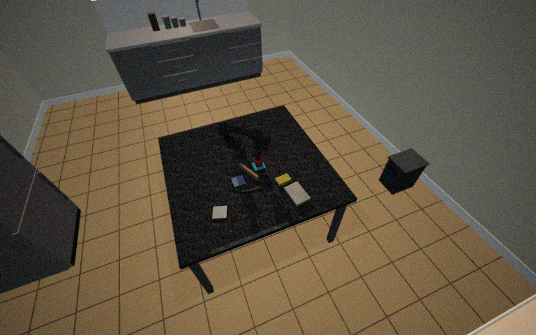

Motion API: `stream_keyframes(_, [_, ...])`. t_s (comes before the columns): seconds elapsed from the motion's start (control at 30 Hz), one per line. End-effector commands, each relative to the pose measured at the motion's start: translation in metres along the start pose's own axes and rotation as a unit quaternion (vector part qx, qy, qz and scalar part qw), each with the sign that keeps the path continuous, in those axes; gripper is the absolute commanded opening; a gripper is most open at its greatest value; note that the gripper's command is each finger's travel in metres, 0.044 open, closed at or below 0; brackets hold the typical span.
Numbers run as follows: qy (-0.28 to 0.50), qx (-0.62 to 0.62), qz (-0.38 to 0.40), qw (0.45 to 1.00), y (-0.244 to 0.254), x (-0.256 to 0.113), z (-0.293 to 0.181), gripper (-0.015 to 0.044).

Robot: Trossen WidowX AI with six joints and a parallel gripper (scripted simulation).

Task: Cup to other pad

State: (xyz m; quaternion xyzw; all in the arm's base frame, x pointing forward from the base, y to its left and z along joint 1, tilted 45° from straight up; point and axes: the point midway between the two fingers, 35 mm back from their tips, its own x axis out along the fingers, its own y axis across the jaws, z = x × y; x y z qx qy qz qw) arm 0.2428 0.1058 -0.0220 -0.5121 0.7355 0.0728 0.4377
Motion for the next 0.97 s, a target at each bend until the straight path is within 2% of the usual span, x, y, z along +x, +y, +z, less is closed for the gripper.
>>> stream_keyframes(0.0, [0.0,0.0,0.0,1.0,0.0,0.0,0.0,0.0338])
stream_keyframes(0.13, [0.0,0.0,0.0,1.0,0.0,-0.005,0.001,0.044])
stream_keyframes(0.73, [-0.004,0.002,0.003,1.0,-0.003,-0.062,-0.002,0.044])
stream_keyframes(0.93, [-0.001,0.0,0.0,1.0,-0.004,-0.06,-0.003,0.044])
